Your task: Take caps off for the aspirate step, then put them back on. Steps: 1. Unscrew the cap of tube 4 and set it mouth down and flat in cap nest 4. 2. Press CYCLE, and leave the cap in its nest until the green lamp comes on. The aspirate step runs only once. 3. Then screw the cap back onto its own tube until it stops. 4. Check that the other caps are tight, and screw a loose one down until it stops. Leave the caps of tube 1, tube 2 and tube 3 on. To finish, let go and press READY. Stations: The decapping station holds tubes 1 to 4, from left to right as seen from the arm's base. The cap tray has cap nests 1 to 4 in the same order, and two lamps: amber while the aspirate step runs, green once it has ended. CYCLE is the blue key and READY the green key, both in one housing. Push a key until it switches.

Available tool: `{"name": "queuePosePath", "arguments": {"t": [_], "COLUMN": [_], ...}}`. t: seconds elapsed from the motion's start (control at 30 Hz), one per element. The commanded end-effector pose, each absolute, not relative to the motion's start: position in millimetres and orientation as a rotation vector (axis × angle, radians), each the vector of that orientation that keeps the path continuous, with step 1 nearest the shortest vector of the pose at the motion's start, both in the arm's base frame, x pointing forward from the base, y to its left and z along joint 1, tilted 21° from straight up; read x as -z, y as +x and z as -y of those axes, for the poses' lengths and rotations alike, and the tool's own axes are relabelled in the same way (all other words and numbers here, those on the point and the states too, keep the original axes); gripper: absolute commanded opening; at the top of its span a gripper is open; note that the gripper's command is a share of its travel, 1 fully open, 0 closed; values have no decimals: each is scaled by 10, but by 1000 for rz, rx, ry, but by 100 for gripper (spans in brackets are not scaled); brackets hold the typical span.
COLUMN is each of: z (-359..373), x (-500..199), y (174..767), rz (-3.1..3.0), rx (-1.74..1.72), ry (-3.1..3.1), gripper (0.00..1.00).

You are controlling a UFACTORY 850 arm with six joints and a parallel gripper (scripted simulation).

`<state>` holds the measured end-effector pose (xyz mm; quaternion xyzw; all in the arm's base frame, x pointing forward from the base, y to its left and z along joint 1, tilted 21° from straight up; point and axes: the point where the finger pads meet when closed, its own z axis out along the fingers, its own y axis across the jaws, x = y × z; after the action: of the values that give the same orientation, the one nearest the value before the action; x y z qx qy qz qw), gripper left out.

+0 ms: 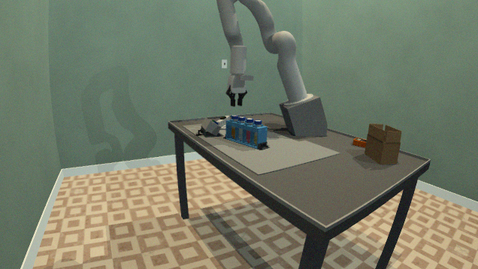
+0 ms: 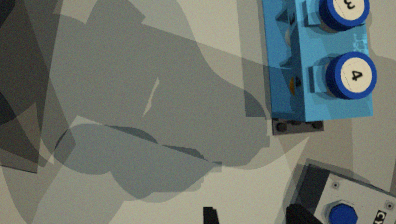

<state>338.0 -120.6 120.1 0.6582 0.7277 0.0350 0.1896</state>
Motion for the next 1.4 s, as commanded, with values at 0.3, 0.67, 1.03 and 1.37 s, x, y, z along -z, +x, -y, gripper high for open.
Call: {"name": "queuePosePath", "arguments": {"t": [0.3, 0.67, 1.03, 1.37], "z": [1198, 799, 466, 199], "x": [-1202, -1226, -1245, -1262], "y": [3357, 3657, 3907, 4107], "rz": [-2119, -1639, -1291, -1291], "rx": [-95, -217, -288, -288], "ry": [1791, 2264, 2502, 2502], "gripper": [46, 46, 46, 46]}}
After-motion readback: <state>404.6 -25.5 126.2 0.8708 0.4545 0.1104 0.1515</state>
